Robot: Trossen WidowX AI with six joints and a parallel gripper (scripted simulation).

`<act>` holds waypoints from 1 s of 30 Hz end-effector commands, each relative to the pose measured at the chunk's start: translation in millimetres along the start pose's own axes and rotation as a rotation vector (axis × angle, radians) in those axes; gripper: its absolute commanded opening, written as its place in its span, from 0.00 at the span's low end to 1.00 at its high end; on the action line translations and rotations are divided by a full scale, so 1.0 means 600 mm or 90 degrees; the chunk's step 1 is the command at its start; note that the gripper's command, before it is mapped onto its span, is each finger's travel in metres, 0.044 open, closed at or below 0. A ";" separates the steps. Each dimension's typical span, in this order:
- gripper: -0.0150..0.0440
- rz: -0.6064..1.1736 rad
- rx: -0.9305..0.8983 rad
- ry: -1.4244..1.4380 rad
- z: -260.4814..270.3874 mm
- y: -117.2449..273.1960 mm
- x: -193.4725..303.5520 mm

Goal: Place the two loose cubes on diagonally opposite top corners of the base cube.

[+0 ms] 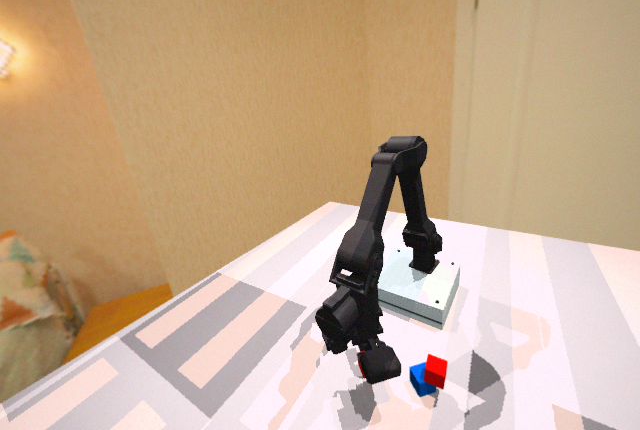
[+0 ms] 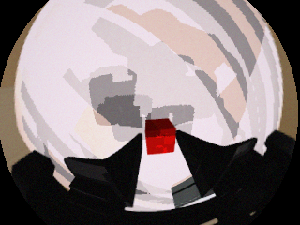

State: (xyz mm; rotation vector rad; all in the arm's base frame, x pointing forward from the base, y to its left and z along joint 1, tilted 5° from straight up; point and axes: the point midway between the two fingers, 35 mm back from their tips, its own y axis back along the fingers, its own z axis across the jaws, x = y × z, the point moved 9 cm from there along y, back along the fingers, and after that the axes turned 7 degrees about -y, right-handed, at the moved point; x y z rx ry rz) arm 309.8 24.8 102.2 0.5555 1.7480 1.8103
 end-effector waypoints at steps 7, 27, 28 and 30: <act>0.43 0.002 -0.002 0.004 0.001 0.005 0.000; 0.43 0.002 -0.003 0.004 0.005 0.109 -0.006; 0.43 0.002 -0.003 0.004 0.005 0.114 -0.006; 0.43 0.002 -0.003 0.004 0.005 0.125 -0.005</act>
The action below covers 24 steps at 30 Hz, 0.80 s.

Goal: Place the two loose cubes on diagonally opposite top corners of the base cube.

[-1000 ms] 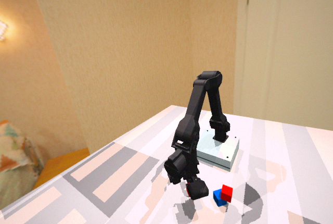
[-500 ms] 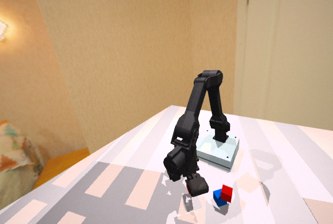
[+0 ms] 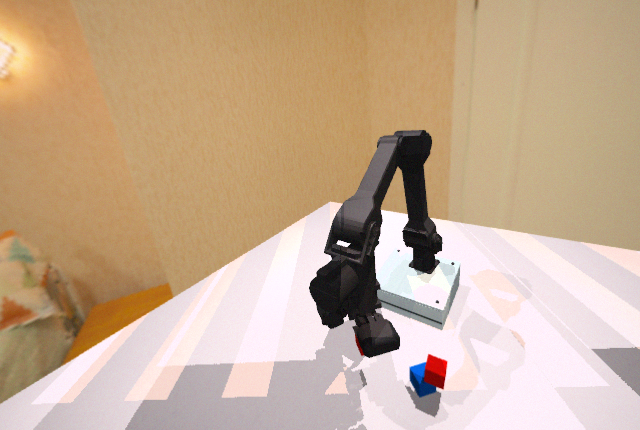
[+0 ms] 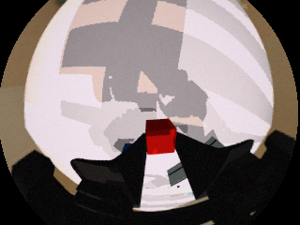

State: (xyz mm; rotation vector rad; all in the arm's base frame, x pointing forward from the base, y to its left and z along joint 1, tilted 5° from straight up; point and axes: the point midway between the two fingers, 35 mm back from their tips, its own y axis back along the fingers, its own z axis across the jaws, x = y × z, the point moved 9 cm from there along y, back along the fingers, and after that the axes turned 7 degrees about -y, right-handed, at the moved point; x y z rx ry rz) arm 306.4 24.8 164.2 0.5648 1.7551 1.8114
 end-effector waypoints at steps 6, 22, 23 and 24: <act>0.43 -0.003 -0.007 0.004 -0.002 0.054 0.002; 0.43 -0.001 -0.007 -0.118 0.015 0.073 0.035; 0.43 -0.001 -0.007 -0.134 0.017 0.072 0.039; 0.43 -0.001 -0.007 -0.150 0.020 0.072 0.043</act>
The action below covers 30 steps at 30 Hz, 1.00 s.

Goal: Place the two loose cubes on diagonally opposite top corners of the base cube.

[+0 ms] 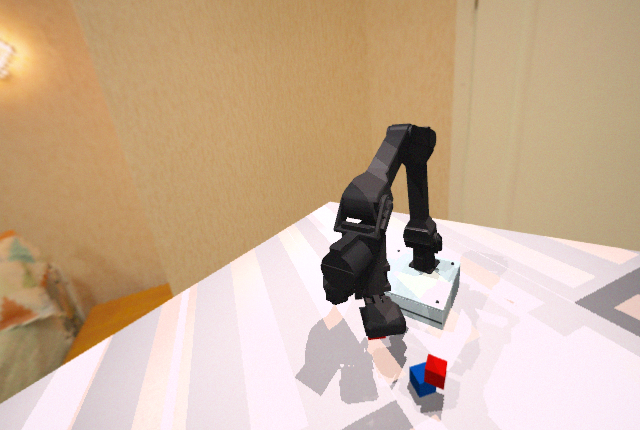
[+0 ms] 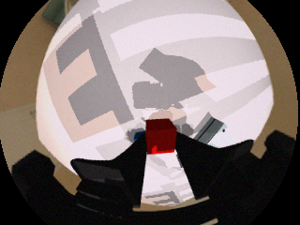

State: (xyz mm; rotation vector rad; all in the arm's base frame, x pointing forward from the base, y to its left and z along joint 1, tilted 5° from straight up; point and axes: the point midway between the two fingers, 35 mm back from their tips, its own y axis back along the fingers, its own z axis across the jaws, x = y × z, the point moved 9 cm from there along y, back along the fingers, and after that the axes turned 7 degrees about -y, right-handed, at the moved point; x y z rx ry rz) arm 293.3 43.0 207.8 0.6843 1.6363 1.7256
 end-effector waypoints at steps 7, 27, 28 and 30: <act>0.43 0.000 0.000 -0.161 0.015 -0.008 0.044; 0.43 0.002 0.000 -0.379 0.030 -0.017 0.106; 0.43 0.002 0.000 -0.380 0.030 -0.019 0.106; 0.43 0.002 0.000 -0.381 0.029 -0.029 0.106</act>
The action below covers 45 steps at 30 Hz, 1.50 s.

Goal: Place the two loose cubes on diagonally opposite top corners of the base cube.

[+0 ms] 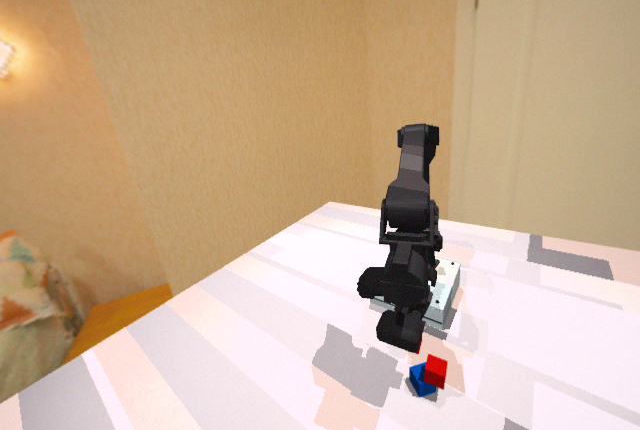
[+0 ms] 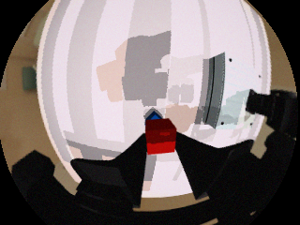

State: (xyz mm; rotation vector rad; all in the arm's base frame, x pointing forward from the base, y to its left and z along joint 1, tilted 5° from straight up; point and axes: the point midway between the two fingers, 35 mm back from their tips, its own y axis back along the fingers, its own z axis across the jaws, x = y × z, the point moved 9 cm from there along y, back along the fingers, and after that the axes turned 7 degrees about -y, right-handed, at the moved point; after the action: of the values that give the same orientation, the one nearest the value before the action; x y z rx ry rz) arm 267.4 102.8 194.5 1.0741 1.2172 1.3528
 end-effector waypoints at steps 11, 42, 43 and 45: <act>0.43 -0.003 0.001 -0.011 -0.005 -0.049 -0.001; 0.43 -0.003 0.001 -0.007 -0.002 -0.098 -0.001; 0.43 -0.003 0.001 -0.007 -0.002 -0.098 -0.001; 0.43 -0.003 0.001 -0.006 -0.002 -0.100 -0.001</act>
State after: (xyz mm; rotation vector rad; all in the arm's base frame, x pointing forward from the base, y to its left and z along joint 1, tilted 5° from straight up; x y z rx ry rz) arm 272.1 103.3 136.2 1.0839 1.2124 1.3395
